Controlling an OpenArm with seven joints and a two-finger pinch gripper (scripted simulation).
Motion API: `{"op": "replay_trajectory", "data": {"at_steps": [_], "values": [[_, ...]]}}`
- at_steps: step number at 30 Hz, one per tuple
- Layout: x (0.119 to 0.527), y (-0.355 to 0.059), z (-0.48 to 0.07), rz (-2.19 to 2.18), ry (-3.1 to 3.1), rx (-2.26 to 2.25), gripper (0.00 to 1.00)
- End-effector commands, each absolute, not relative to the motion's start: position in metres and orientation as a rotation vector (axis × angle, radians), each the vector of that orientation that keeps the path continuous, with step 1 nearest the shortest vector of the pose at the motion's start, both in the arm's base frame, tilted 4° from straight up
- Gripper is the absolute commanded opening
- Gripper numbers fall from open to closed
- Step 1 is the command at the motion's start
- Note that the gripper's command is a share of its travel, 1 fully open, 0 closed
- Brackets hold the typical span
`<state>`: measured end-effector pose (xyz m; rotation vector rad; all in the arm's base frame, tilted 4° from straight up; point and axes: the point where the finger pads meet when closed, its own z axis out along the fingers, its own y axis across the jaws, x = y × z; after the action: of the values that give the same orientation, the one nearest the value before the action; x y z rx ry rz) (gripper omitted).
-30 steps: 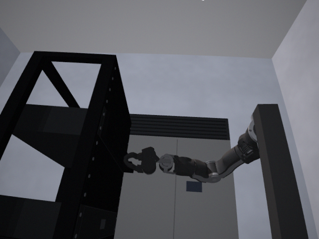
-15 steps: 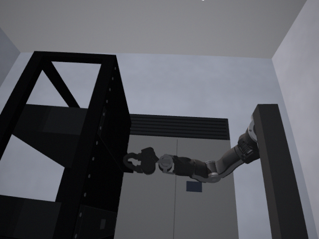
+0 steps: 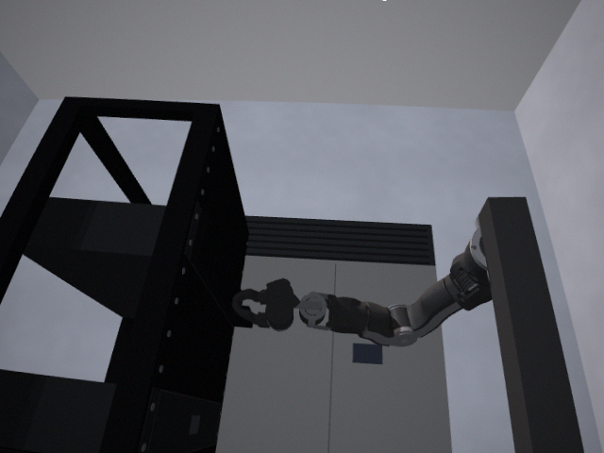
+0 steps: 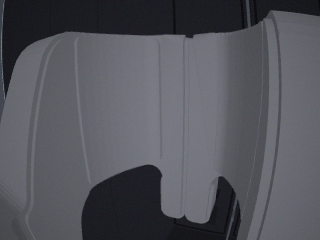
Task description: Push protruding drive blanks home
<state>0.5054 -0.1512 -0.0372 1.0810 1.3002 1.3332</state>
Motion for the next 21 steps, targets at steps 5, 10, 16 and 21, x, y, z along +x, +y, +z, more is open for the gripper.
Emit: {"op": "replay_trajectory", "data": {"at_steps": [5,10,16,21], "values": [[0.5077,-0.1495,-0.0333,1.337,1.301,1.073,0.0],[0.5077,-0.1493,-0.0331,1.337,1.301,1.073,0.0],[0.5081,-0.1497,-0.0336,1.336,1.302,1.074,0.0],[0.5105,-0.1491,-0.0333,1.337,1.302,1.074,0.0]]}}
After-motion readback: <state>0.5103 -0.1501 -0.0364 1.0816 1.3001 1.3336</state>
